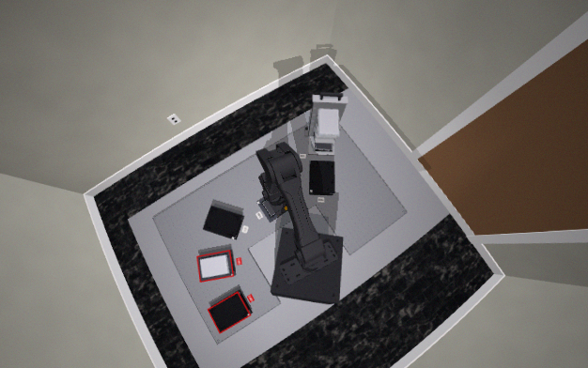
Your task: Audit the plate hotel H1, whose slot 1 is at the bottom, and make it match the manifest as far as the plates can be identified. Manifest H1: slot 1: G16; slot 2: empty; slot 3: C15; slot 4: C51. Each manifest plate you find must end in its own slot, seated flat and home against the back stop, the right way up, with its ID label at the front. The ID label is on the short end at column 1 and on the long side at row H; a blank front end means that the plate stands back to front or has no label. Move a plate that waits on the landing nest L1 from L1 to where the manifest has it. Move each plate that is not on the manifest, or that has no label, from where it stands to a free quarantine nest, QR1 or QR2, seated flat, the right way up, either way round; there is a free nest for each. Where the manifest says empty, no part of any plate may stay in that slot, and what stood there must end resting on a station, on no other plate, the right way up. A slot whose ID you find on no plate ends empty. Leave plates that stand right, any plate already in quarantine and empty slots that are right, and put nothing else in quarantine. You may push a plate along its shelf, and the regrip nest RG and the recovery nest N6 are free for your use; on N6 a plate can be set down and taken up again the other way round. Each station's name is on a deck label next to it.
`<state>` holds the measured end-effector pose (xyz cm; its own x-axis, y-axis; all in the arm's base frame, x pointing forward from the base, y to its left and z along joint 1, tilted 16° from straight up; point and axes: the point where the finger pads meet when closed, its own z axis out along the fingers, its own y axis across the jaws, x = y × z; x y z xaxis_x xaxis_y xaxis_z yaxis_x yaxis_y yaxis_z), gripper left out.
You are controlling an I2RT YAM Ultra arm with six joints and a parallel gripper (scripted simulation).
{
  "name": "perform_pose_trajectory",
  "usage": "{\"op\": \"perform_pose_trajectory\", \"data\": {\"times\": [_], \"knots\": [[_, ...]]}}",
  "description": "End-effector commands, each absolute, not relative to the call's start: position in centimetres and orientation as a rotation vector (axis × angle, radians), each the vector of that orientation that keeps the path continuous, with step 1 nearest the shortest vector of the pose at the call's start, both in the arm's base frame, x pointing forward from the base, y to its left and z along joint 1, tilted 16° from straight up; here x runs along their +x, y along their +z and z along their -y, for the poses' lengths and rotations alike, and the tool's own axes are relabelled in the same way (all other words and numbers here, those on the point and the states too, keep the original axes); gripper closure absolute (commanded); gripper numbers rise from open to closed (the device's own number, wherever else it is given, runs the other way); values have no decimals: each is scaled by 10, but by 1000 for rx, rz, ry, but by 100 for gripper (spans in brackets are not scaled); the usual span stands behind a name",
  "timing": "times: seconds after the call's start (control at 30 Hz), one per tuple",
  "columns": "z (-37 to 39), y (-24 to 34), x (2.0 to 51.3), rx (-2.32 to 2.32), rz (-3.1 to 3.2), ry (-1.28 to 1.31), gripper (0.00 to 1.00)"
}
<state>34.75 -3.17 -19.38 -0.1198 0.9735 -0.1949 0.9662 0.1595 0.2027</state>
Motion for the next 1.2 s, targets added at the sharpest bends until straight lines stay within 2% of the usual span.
{"op": "perform_pose_trajectory", "data": {"times": [0.0, 1.17], "knots": [[31, -191, 350, 1866, -2155, 44, 14], [26, -161, 343, 1866, -2155, 44, 14]]}}
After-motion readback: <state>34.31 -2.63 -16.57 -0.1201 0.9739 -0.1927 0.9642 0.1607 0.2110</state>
